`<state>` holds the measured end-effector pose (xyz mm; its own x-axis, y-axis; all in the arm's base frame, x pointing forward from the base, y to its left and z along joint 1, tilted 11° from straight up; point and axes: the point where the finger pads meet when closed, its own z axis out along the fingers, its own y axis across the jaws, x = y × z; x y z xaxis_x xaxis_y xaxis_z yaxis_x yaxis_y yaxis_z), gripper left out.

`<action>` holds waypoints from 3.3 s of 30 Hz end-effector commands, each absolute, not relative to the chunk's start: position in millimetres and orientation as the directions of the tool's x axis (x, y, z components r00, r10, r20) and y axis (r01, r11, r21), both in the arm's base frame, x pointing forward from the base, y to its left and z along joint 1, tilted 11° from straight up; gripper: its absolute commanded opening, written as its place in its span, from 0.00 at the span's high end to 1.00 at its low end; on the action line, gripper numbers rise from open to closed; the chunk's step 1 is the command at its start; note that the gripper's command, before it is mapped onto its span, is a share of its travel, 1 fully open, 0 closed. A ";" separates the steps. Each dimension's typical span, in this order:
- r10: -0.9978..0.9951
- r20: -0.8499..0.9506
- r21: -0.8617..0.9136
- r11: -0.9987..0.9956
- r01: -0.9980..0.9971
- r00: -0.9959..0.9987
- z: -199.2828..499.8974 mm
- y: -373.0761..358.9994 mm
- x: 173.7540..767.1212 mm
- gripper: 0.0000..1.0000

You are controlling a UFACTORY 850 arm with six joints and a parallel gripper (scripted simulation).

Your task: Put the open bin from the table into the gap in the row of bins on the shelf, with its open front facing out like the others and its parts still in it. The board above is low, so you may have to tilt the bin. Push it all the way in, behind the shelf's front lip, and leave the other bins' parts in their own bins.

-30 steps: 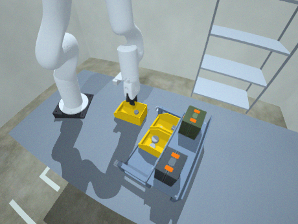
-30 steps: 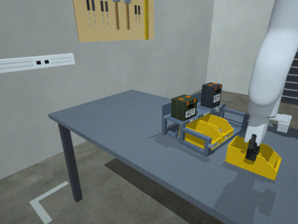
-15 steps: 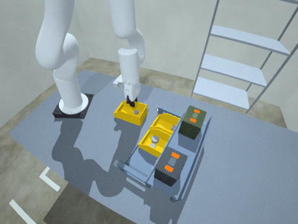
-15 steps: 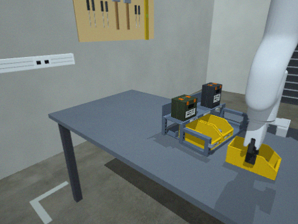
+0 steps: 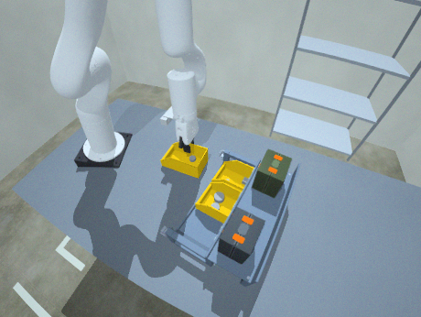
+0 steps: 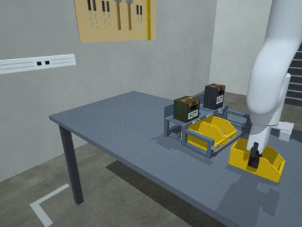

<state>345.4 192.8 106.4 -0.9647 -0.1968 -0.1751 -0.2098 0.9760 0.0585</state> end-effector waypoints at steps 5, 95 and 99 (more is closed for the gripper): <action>-0.197 -0.177 0.061 0.976 -0.210 -0.964 107.2 193.0 345.9 0.71; -0.197 -0.176 0.065 0.975 -0.211 -0.965 111.6 192.5 345.2 1.00; -0.197 -0.176 0.065 0.975 -0.211 -0.965 111.6 192.5 345.2 1.00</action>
<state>344.7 192.3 111.1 -0.9647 -0.1969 -0.1748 -0.2108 0.9754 0.0649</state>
